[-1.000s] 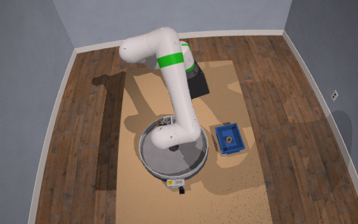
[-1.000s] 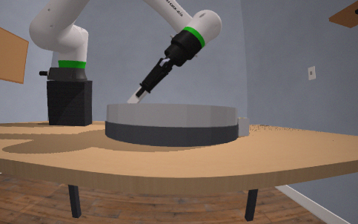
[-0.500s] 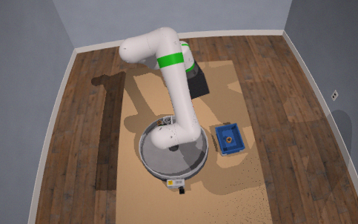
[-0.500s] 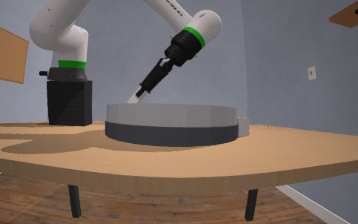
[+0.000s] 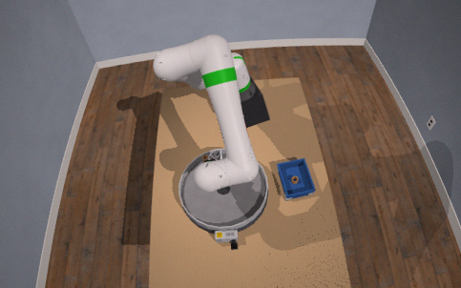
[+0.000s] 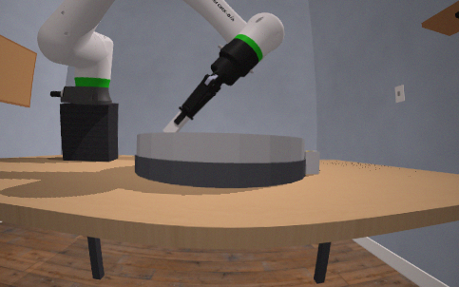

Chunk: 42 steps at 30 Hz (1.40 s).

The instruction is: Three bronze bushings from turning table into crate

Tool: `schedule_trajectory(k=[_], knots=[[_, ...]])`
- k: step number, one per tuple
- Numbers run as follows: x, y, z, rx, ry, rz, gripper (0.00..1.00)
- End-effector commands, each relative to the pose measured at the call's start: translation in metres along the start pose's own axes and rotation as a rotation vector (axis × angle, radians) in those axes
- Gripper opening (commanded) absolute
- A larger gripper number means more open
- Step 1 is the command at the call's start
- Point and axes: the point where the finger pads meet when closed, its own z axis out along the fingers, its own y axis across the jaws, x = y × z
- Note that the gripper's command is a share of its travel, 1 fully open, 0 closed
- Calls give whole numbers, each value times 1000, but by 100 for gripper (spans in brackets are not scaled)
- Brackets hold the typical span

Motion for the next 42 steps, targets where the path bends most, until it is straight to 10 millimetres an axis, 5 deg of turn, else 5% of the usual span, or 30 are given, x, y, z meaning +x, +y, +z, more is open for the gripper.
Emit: schedule_trajectory(k=[1,42], knots=[[1,0,1,0,0,0,7],[7,0,8,0,0,0,7]])
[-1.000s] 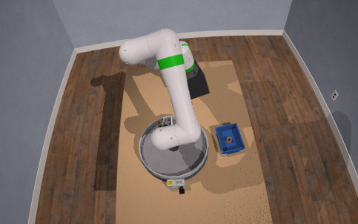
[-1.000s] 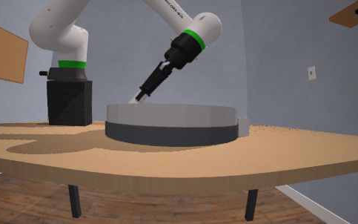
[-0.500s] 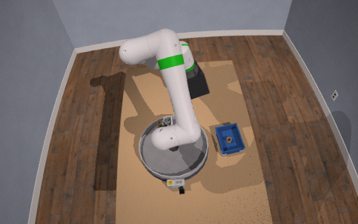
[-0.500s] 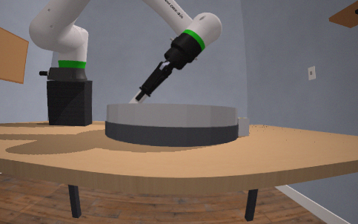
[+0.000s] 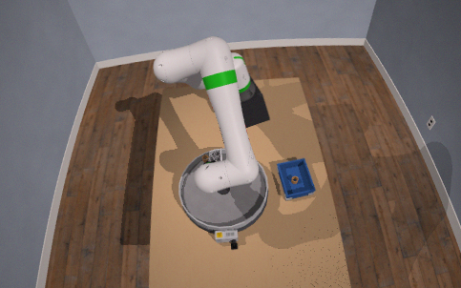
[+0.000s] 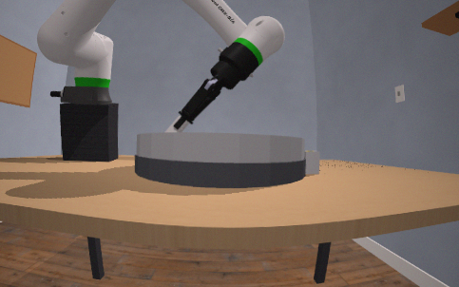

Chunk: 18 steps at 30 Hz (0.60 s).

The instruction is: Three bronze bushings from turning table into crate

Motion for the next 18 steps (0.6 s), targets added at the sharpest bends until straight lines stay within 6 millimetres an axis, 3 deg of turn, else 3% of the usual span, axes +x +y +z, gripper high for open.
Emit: schedule_trajectory(k=[1,3,4,18], knots=[[0,0,0,0,0,0,7],[0,0,0,0,0,0,7],[0,0,0,0,0,0,0],[0,0,0,0,0,0,0]])
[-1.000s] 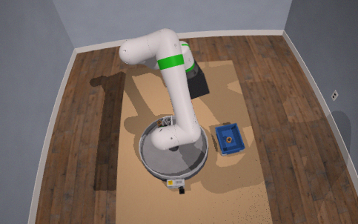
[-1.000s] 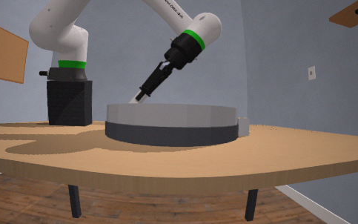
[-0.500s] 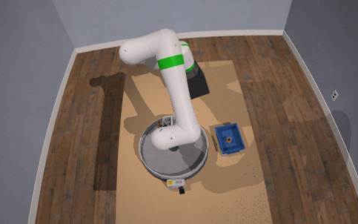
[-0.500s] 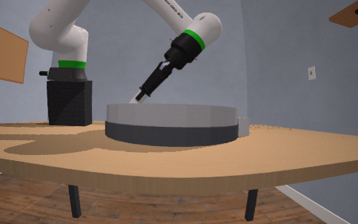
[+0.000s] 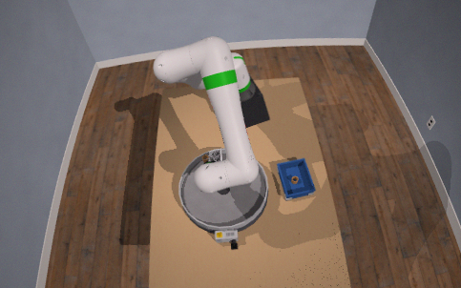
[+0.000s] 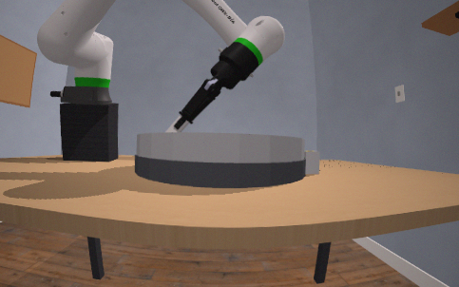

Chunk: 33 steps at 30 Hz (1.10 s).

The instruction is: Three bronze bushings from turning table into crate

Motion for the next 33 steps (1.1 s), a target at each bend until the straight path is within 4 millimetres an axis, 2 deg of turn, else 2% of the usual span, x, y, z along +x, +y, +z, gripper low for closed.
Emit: schedule_trajectory(k=[1,33], knots=[[0,-1,0,1,0,0,0],[-2,-1,-3,1,0,0,0]])
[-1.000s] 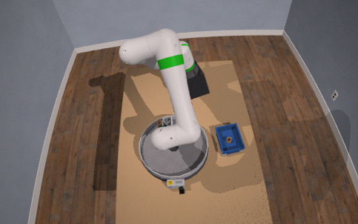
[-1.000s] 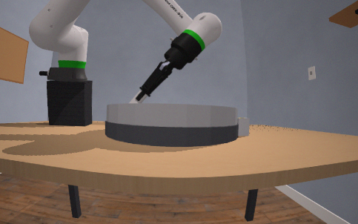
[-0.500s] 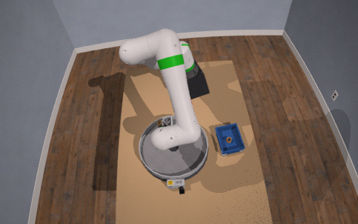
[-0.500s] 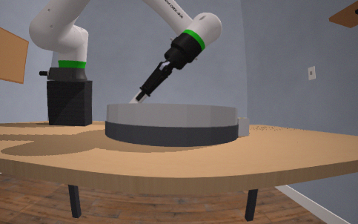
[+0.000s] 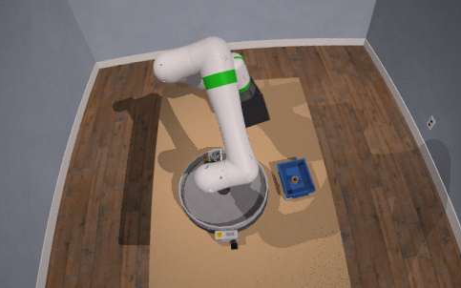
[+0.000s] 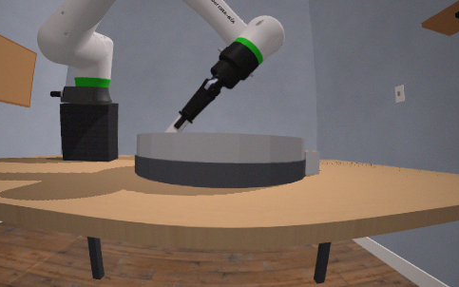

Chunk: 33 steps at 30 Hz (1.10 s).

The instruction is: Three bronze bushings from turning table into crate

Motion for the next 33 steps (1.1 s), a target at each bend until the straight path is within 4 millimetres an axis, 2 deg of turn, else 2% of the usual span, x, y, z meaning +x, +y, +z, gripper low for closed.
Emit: schedule_trajectory(k=[1,5,17,33], knots=[[-3,-1,-4,1,0,0,0],[-7,-1,-9,1,0,0,0],[-39,0,-47,1,0,0,0],[-42,0,-50,1,0,0,0]])
